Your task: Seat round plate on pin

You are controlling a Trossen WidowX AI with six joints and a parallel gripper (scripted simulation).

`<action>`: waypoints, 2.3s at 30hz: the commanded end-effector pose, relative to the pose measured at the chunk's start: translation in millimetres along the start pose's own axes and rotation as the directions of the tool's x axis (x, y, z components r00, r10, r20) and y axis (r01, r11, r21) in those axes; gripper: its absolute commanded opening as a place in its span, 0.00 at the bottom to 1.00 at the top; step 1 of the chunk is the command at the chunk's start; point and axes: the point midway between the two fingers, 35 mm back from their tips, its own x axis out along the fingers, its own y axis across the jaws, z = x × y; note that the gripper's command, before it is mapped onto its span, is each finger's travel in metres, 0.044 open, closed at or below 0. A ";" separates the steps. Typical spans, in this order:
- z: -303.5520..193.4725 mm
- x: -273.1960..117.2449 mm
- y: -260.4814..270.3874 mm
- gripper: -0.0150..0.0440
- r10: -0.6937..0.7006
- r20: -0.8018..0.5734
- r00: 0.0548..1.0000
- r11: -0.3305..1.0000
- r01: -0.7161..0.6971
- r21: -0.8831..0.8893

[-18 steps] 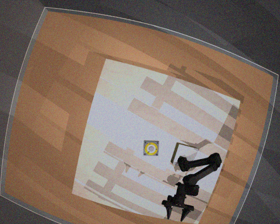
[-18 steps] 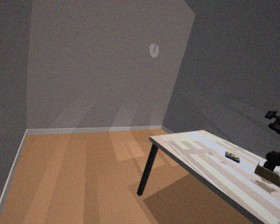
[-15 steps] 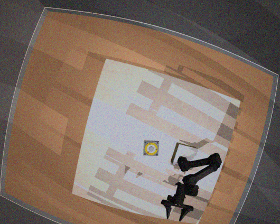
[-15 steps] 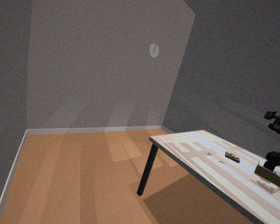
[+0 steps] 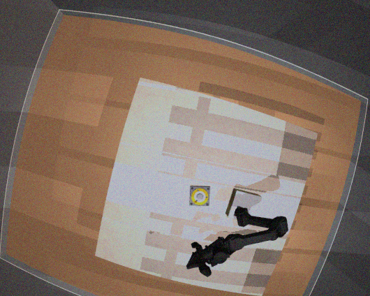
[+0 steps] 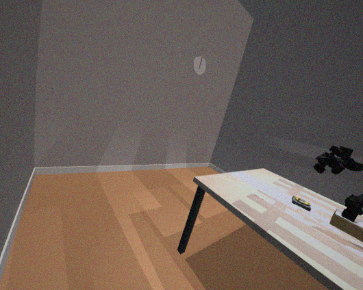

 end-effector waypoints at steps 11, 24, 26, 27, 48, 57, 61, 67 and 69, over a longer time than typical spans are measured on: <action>-59.0 -12.4 186.2 0.25 0.687 -0.028 0.726 0.219 -0.170 0.961; -61.0 -87.8 292.1 0.25 0.940 0.182 0.287 -0.311 0.507 0.804; -57.8 -108.1 308.2 0.25 0.951 0.247 0.185 -0.307 0.662 0.684; -55.4 -119.9 316.2 0.25 0.949 0.286 0.128 -0.284 0.740 0.609; -40.4 -133.3 350.1 0.25 0.938 0.341 0.053 -0.230 0.832 0.504; -30.8 -132.6 369.1 0.25 0.938 0.342 0.053 -0.230 0.832 0.504; -27.6 -132.9 368.0 0.25 0.938 0.342 0.053 -0.231 0.832 0.504; -18.8 -133.0 365.1 0.25 0.938 0.343 0.053 -0.231 0.832 0.504; -16.3 -132.8 364.1 0.25 0.938 0.343 0.053 -0.231 0.832 0.504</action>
